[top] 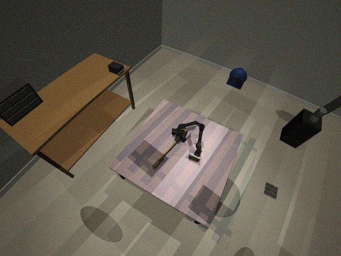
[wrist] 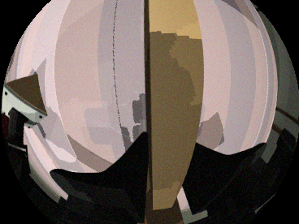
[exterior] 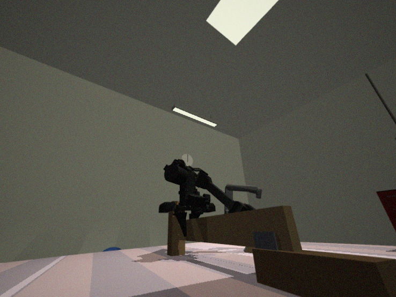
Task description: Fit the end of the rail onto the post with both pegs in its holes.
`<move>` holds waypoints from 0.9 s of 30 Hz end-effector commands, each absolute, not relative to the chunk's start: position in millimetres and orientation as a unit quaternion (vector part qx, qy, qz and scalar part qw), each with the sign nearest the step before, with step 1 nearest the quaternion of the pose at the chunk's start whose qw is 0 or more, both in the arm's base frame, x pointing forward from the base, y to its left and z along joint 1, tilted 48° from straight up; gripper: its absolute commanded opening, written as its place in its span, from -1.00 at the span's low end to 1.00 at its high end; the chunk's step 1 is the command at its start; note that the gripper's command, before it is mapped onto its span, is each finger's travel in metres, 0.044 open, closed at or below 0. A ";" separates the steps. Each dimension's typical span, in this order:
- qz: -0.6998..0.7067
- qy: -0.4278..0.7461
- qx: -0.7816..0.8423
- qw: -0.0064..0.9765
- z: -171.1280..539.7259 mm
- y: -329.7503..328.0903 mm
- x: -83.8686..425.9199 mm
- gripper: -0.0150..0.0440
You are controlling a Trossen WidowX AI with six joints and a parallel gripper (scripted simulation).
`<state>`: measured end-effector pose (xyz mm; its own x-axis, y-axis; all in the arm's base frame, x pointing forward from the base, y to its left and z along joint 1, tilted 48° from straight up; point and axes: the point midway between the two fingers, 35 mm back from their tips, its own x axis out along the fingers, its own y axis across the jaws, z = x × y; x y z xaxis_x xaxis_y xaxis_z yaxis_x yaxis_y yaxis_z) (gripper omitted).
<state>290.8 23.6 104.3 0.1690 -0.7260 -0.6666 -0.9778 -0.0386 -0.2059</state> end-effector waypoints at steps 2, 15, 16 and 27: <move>0.196 0.612 -0.695 0.323 108.0 22.0 290.1 -0.49; 0.196 0.612 -0.695 0.323 110.6 19.1 289.6 -0.49; 0.196 0.612 -0.695 0.323 110.8 18.9 289.6 -0.49; 0.196 0.612 -0.695 0.322 113.7 17.2 289.1 -0.49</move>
<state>289.7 17.9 109.9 0.1695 -0.7261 -0.6664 -0.9777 -0.0391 -0.2061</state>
